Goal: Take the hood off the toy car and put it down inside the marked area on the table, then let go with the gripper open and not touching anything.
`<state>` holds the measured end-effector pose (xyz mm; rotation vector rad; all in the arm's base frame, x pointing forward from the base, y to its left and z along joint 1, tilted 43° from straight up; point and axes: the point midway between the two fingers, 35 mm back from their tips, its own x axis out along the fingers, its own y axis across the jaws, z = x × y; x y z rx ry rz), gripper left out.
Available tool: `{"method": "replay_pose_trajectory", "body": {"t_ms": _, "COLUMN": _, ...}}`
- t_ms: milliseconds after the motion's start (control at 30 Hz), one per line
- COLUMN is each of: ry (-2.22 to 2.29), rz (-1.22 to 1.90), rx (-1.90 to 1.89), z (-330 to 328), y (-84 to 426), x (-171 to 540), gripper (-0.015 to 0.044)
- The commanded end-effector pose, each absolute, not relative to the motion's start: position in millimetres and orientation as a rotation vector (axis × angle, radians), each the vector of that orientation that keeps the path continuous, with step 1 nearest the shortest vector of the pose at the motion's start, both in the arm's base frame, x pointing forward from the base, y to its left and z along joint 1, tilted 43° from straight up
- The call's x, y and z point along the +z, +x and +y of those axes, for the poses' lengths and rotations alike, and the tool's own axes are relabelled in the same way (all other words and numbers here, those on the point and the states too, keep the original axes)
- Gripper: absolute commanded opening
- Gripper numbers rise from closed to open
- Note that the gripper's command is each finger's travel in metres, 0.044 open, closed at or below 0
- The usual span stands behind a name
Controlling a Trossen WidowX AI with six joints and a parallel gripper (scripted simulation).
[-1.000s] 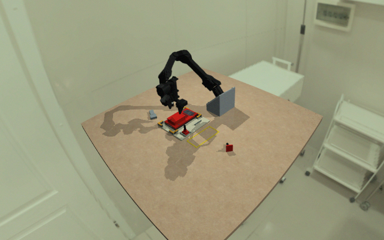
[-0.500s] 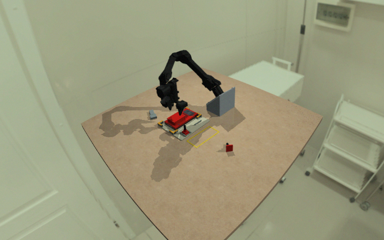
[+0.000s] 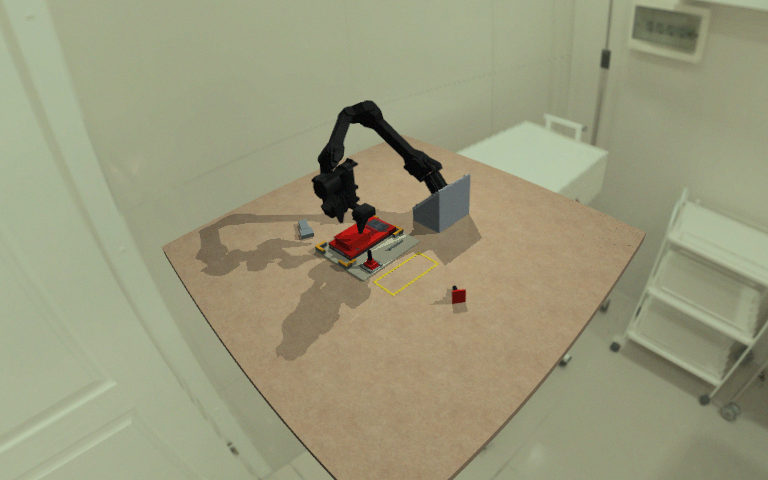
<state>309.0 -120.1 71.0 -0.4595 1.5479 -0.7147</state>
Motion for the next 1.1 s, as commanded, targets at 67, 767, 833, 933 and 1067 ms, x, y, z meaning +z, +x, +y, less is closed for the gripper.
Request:
{"method": "replay_pose_trajectory", "body": {"t_ms": 67, "ry": -0.47, "rz": 1.557, "rx": -0.715, "z": -123.4, "y": 307.0, "x": 66.2, "gripper": 0.044}}
{"method": "replay_pose_trajectory", "body": {"t_ms": 767, "ry": -0.471, "rz": 1.557, "rx": -0.717, "z": -131.5, "y": 305.6, "x": 56.6, "gripper": 0.044}}
{"method": "replay_pose_trajectory", "body": {"t_ms": 833, "ry": -0.471, "rz": 1.557, "rx": -0.717, "z": -131.8, "y": 305.6, "x": 56.2, "gripper": 0.044}}
{"method": "replay_pose_trajectory", "body": {"t_ms": 933, "ry": -0.471, "rz": 1.557, "rx": -0.717, "z": -132.1, "y": 305.5, "x": 55.9, "gripper": 0.044}}
{"method": "replay_pose_trajectory", "body": {"t_ms": 1067, "ry": -0.471, "rz": 1.557, "rx": -0.717, "z": -133.3, "y": 305.3, "x": 54.7, "gripper": 0.044}}
